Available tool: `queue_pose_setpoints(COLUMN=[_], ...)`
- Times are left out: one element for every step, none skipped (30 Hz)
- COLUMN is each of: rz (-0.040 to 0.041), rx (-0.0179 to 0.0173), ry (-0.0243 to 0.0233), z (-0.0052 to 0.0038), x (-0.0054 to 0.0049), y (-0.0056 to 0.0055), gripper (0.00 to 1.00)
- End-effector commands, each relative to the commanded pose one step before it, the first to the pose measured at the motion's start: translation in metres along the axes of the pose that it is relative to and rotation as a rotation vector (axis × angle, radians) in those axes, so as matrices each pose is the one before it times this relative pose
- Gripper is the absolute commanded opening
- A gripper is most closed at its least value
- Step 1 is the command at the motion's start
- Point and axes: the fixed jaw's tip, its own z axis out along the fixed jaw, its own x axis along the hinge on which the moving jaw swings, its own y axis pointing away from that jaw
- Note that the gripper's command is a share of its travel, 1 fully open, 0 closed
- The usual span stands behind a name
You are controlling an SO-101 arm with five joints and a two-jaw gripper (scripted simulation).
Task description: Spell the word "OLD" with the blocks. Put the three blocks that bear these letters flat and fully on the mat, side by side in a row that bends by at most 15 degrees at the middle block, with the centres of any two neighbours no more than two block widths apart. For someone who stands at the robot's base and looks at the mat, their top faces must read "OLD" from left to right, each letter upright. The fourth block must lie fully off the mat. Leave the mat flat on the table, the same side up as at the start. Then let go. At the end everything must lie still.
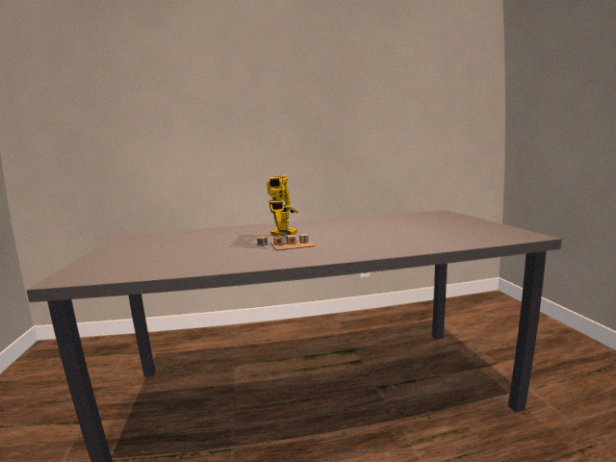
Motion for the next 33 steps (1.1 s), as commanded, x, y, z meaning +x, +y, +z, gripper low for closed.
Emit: queue_pose_setpoints(rz=[-0.00035,0.0,0.0,0.0,0.0,0.0,0.0,0.0,0.0,0.0,0.0,0.0,0.0,0.0,0.0,0.0,0.0,0.0,0.0,0.0,0.0,0.0,0.0,0.00004,0.00025,0.00067,0.00127,0.00204,0.00295,0.00401,0.00518,0.00645,0.00782], rx=[0.06707,0.0,0.0,0.0,0.0,0.0,0.0,0.0,0.0,0.0,0.0,0.0,0.0,0.0,0.0,0.0,0.0,0.0,0.0,0.0,0.0,0.0,0.0,0.00001,0.00006,0.00015,0.00028,0.00046,0.00066,0.0009,0.00116,0.00145,0.00176], ry=[0.01524,0.0,0.0,0.0,0.0,0.0,0.0,0.0,0.0,0.0,0.0,0.0,0.0,0.0,0.0,0.0,0.0,0.0,0.0,0.0,0.0,0.0,0.0,0.0,0.00001,0.00003,0.00006,0.0001,0.00014,0.00018,0.00023,0.00028,0.00032], z=[-0.017121,-0.000359,-0.000142,-0.000021,0.0,0.0,0.0,0.0,0.0,0.0,0.0,0.0,0.0,0.0,0.0,0.0,0.0,0.0,0.0,0.0,0.0,0.0,0.0,-0.000002,-0.000012,-0.000033,-0.000062,-0.0001,-0.000145,-0.000196,-0.000253,-0.000314,-0.00038], x=[0.00005,-0.00002,-0.00001,0.0,0.0,0.0,0.0,0.0,0.0,0.0,0.0,0.0,0.0,0.0,0.0,0.0,0.0,0.0,0.0,0.0,0.0,0.0,0.0,0.0,-0.00001,-0.00002,-0.00004,-0.00007,-0.0001,-0.00014,-0.00017,-0.00022,-0.00026], y=[-0.00434,0.00007,0.00003,0.0,0.0,0.0,0.0,0.0,0.0,0.0,0.0,0.0,0.0,0.0,0.0,0.0,0.0,0.0,0.0,0.0,0.0,0.0,0.0,0.0,0.00001,0.00002,0.00003,0.00005,0.00007,0.00009,0.00012,0.00015,0.00018], gripper=[0.36,0.36,0.36,0.36,0.36,0.36,0.36,0.36,0.36,0.36,0.36,0.36,0.36,0.36,0.36,0.36,0.36,0.36,0.36,0.36,0.36,0.36,0.36,0.36,0.36,0.36,0.36,0.36,0.36,0.36,0.36,0.36,0.36])
